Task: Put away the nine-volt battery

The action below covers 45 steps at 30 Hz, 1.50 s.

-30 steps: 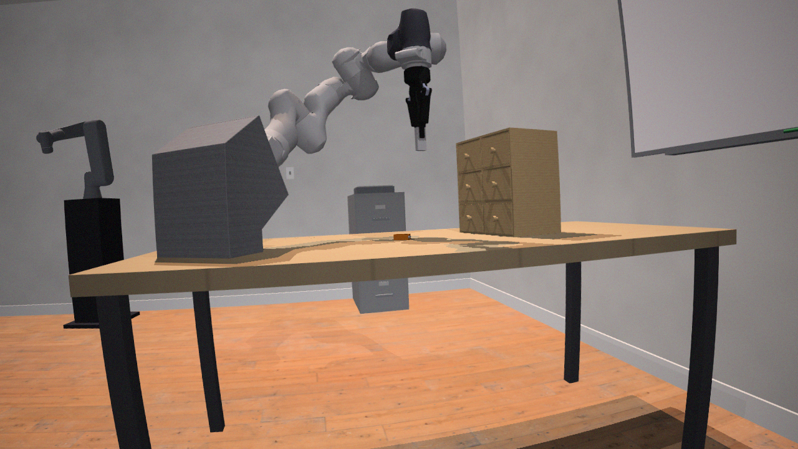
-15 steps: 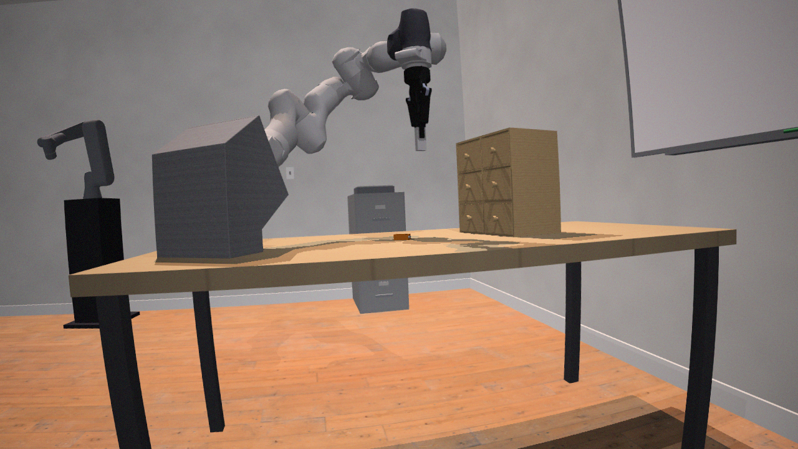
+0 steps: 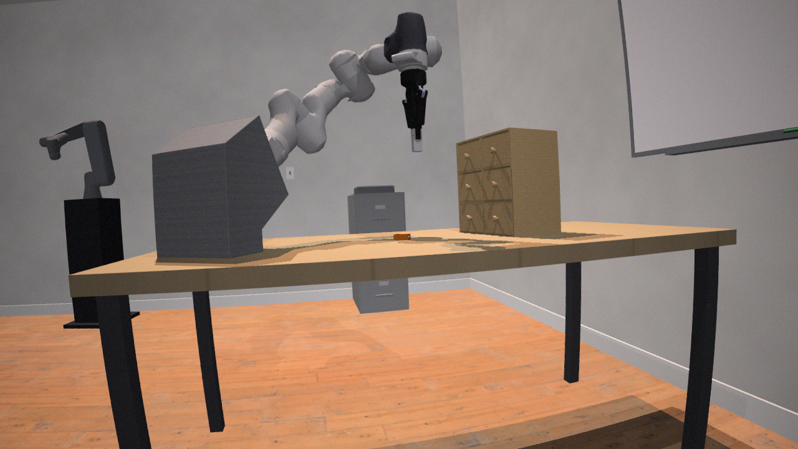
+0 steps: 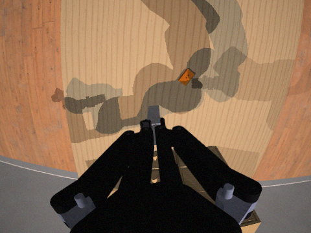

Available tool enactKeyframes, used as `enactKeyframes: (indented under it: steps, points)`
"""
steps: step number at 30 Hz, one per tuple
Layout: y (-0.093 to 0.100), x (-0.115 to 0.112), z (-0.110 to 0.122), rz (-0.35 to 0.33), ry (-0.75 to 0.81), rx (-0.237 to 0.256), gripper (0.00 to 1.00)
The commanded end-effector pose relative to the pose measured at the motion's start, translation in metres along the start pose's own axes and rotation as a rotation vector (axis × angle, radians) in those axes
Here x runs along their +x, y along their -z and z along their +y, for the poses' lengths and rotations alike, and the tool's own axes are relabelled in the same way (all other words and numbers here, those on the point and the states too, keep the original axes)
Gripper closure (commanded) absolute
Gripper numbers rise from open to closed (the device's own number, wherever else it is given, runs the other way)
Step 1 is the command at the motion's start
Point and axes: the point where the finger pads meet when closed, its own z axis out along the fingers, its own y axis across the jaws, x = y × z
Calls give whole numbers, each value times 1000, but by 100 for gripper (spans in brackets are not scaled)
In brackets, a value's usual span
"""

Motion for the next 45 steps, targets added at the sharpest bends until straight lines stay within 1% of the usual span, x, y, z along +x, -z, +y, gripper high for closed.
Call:
enactKeyframes:
  steps: [1,7,10,11,13,17,30,33,36,39,42,45]
  points:
    - [-1,-5,27,0,-9,-5,100]
    - [-2,-11,86,2,-11,-6,100]
    - [-2,-13,110,2,-12,-6,100]
    - [-3,-13,116,3,-12,-6,100]
    - [-3,-13,116,3,-12,-6,100]
    - [-3,-15,132,3,-13,-6,100]
    - [-4,-16,135,-8,-13,-7,100]
    - [-5,-18,135,-27,-13,-6,100]
    - [-8,-20,135,-58,-13,-6,100]
    - [-12,-24,135,-103,-13,-6,100]
    - [-17,-29,135,-163,-13,-6,100]
    - [-23,-35,135,-238,-14,-5,100]
